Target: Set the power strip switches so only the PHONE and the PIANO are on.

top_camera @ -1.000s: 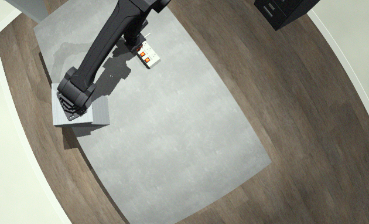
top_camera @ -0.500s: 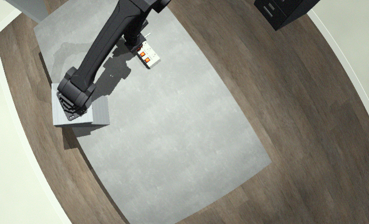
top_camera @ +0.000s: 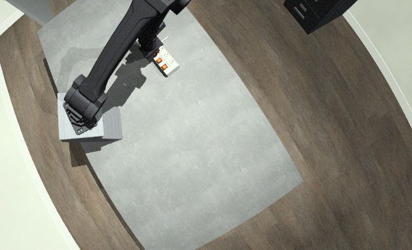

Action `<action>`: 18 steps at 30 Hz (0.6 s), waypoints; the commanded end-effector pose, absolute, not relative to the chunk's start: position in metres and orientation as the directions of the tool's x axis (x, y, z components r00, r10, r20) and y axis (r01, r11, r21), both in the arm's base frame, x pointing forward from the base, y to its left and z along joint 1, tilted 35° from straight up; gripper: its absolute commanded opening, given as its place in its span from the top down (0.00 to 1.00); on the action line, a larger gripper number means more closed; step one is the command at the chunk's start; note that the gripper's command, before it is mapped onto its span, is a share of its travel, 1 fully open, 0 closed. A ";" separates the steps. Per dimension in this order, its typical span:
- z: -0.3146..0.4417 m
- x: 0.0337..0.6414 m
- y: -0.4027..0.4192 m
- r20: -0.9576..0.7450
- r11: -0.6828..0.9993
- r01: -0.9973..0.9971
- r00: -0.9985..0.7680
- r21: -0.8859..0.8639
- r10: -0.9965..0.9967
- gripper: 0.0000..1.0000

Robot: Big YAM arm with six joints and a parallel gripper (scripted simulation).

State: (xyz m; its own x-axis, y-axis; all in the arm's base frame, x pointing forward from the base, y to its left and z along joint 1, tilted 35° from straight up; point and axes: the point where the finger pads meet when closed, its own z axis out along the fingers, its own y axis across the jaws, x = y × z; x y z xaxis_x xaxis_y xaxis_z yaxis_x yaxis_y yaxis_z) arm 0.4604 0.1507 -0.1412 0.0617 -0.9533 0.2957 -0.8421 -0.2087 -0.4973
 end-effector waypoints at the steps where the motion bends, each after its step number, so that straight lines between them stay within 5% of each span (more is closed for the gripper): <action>1: -0.130 0.455 0.162 0.285 -0.215 -0.836 0.073 -0.505 -0.956 1.00; 18: -0.100 0.440 0.165 0.284 -0.203 -0.835 0.059 -0.511 -0.957 1.00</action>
State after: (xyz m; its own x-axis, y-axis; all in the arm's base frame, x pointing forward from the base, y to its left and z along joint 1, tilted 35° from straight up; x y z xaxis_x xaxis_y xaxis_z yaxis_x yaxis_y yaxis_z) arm 0.4408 0.1608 -0.1102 0.0722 -0.9524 0.2963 -0.8401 -0.2182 -0.4966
